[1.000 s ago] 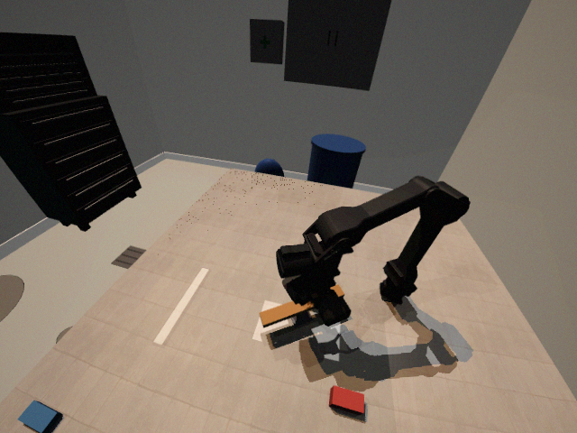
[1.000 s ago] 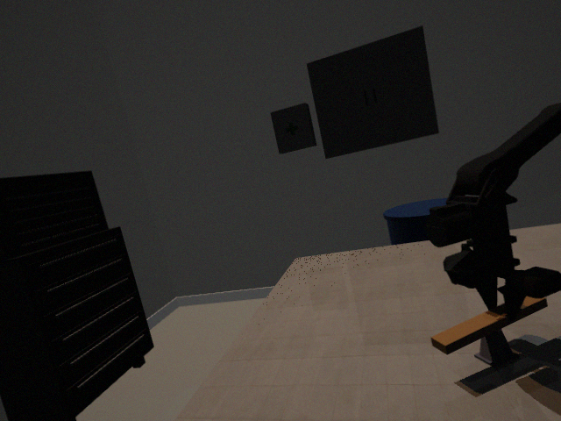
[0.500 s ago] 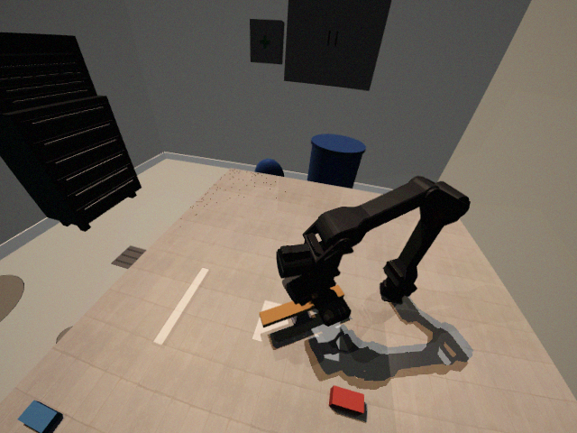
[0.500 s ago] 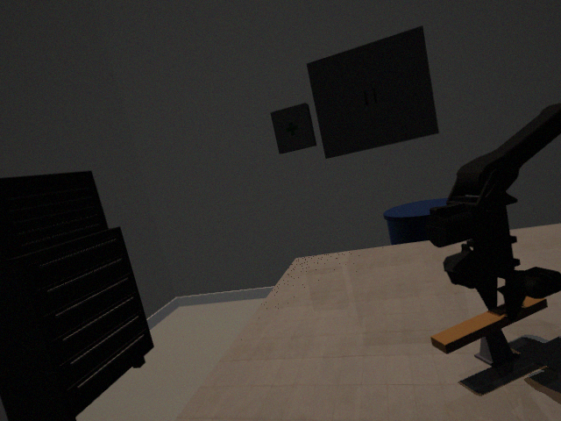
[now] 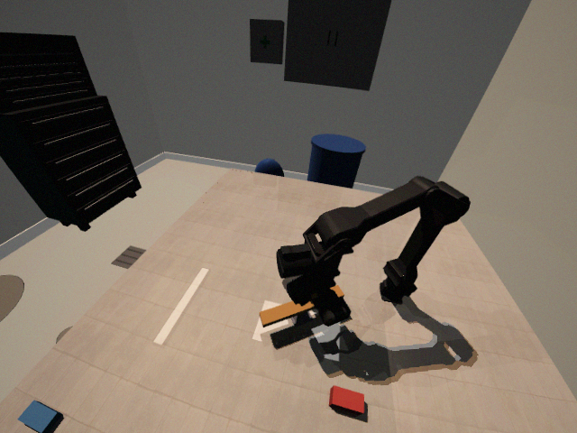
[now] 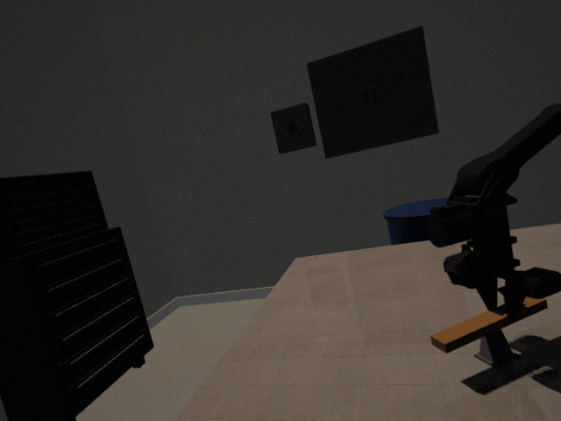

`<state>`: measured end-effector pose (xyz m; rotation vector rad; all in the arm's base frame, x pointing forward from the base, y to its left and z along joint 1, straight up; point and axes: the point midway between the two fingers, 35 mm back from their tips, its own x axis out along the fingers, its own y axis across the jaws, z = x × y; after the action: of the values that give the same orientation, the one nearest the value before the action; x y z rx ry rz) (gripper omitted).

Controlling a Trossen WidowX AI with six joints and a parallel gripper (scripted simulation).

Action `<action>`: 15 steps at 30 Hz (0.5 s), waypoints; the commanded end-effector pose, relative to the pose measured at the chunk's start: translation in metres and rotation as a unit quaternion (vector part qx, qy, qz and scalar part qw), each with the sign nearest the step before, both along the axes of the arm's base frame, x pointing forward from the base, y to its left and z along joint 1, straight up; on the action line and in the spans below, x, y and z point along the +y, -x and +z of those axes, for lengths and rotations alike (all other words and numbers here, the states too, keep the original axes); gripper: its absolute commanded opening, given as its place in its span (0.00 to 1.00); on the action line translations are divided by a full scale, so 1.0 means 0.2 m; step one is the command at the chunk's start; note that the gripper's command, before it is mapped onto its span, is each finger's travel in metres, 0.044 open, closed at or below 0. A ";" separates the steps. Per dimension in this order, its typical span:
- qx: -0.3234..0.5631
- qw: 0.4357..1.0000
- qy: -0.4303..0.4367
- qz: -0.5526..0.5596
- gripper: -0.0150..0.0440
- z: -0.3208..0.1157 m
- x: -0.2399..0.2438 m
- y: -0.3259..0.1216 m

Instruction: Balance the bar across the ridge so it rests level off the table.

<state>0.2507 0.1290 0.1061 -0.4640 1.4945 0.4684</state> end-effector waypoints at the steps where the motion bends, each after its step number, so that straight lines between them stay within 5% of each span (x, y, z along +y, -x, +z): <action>1: 0.002 1.000 0.000 0.002 0.25 -0.01 0.00 0.00; 15: 0.002 1.000 0.000 0.002 0.25 0.00 0.00 0.00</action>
<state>0.2507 0.1290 0.1063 -0.4637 1.4937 0.4685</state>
